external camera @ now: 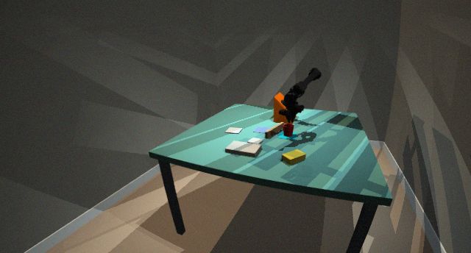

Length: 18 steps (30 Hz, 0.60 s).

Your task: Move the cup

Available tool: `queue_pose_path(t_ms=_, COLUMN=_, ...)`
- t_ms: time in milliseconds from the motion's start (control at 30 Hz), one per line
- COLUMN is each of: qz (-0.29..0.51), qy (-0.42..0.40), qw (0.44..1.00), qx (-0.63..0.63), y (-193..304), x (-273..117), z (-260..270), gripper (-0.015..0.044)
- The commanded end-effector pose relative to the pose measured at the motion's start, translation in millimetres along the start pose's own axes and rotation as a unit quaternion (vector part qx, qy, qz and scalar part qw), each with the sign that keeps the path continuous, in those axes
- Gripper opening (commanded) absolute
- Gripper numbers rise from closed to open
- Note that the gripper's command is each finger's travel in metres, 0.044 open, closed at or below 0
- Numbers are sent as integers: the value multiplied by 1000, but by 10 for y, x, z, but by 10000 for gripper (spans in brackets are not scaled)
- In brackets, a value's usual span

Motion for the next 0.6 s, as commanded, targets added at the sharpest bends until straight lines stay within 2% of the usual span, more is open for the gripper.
queue_pose_path(t_ms=0, qz=-2, qy=-2, qw=1000, qx=-3, y=0, x=-60, z=-1, gripper=128)
queue_pose_path(t_ms=67, qz=-2, qy=-2, qw=1000, qx=-2, y=4, x=-72, z=-3, gripper=128)
queue_pose_path(t_ms=467, qz=0, qy=0, qw=1000, qx=0, y=3, x=-104, z=-12, gripper=440)
queue_pose_path(t_ms=567, qz=0, qy=1, qw=1000, qx=-1, y=2, x=-226, z=-22, gripper=440)
Point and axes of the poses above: the point midway between the two fingers, 35 mm back from their tips, its own x axis out along the fingers, its own z axis across the jaws, y = z × x, the point moved 1 cm from there along -x, back along the fingers, and after that the axes turned 14 degrees about x, right-handed, at the moved point
